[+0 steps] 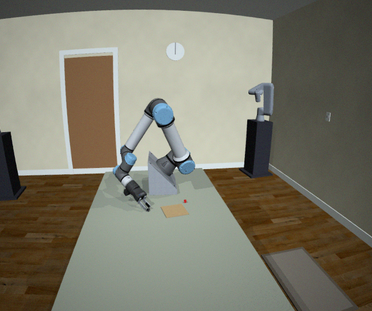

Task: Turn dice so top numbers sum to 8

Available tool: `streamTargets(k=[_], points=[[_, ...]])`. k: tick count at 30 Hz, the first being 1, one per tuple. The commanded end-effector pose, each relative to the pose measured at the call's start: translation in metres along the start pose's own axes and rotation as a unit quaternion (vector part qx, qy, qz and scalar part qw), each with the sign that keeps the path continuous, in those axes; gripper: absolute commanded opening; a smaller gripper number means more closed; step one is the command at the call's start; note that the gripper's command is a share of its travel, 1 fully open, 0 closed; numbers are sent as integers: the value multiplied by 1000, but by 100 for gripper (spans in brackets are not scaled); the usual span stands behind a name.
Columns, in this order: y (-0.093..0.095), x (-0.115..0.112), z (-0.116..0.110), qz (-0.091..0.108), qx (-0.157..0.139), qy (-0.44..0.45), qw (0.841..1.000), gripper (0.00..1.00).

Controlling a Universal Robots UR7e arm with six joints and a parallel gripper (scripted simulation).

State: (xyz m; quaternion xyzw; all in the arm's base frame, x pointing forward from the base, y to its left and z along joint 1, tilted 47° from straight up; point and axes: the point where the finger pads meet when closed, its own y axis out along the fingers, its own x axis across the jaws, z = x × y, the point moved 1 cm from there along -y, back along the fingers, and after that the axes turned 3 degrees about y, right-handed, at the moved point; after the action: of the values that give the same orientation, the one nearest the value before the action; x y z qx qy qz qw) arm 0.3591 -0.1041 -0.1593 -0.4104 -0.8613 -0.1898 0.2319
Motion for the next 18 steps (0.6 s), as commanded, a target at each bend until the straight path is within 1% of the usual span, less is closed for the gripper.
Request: streamTargets(k=[1,5,13,18], points=[[-24,0,0,0,1,-1,1000,64],[-31,0,0,0,1,-1,1000,64],[-33,0,0,0,1,-1,1000,64],[-38,0,-10,0,1,-1,1000,64]])
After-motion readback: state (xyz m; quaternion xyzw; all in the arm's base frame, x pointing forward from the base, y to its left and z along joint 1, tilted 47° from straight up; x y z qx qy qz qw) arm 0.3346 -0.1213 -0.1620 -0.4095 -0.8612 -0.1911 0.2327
